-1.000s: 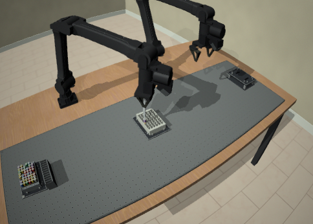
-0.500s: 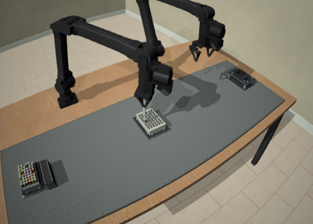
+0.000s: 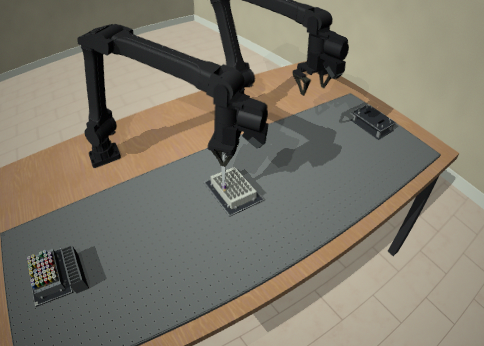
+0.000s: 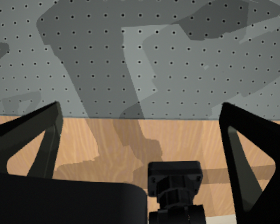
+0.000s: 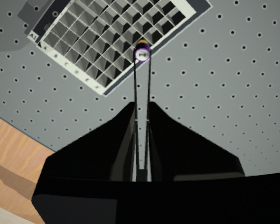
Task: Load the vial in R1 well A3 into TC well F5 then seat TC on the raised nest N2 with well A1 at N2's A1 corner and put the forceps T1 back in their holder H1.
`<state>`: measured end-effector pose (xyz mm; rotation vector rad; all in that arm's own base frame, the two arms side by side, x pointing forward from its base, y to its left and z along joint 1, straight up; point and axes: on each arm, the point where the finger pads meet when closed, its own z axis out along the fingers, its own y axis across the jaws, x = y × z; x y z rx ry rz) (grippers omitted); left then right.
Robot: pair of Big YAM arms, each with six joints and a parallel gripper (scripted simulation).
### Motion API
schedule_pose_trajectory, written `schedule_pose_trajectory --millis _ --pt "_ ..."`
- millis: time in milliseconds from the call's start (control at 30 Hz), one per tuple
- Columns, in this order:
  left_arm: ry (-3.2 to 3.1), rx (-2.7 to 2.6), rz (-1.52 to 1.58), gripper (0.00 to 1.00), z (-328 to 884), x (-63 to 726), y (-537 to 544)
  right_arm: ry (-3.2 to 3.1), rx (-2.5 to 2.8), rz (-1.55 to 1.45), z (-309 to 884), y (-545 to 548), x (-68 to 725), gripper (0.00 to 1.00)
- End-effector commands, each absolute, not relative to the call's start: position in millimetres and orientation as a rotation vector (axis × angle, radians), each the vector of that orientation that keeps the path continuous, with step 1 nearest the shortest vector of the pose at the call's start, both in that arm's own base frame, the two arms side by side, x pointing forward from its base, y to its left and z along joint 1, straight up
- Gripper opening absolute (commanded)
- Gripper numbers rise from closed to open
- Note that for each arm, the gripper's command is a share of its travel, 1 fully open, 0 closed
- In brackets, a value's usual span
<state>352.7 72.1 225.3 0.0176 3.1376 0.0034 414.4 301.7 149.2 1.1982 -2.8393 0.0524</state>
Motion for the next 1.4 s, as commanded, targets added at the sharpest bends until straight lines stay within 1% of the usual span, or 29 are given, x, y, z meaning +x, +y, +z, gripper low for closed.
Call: schedule_pose_trajectory --millis 0,700,1367 --pt "3.106 0.041 0.012 1.0 239.6 360.5 72.3 -2.868 1.19 0.047 158.1 313.0 431.0 0.09" --pt "3.106 0.041 0.012 1.0 239.6 360.5 72.3 -2.88 1.195 0.042 160.6 314.9 434.1 0.09" --pt "3.106 0.041 0.012 1.0 239.6 360.5 72.3 -2.835 1.177 0.059 133.9 303.6 419.6 0.09"
